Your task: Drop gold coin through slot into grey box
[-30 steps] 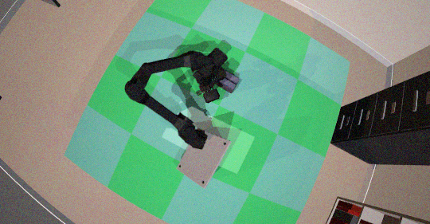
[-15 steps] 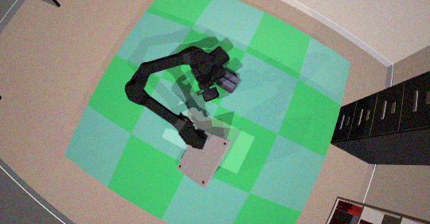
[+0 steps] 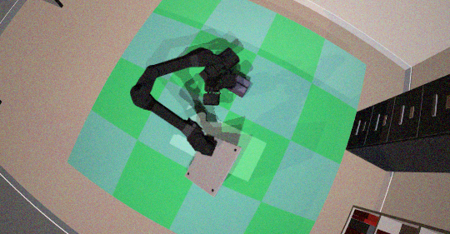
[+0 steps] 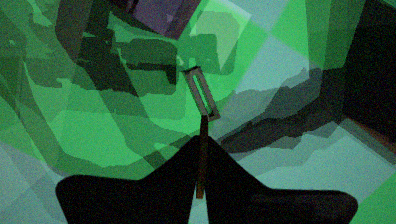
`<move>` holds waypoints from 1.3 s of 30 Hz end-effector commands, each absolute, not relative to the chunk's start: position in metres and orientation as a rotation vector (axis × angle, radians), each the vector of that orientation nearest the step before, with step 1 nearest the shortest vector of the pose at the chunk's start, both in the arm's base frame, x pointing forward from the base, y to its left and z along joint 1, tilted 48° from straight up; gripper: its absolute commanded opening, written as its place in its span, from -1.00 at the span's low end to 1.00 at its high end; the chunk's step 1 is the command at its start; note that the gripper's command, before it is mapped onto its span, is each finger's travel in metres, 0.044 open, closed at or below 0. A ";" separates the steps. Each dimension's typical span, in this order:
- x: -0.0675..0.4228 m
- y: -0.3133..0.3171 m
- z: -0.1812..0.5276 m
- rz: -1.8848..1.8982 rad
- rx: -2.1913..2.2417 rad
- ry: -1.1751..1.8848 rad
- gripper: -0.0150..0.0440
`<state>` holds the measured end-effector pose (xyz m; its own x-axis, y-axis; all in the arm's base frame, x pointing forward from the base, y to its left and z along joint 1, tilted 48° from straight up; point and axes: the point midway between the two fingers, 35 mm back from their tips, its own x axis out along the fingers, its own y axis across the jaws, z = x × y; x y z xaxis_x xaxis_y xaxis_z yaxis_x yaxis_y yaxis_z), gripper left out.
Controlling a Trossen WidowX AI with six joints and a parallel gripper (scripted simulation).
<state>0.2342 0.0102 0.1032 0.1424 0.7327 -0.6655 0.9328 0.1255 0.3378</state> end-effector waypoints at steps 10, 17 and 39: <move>0.234 0.012 0.106 -0.746 1.973 1.640 -0.49; 0.234 0.012 0.106 -0.793 2.007 1.637 -0.49; 0.266 -0.017 0.087 -0.794 2.006 1.634 -0.49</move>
<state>0.2591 -0.0096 0.0913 0.1376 0.7343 -0.6648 0.9760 -0.2150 -0.0355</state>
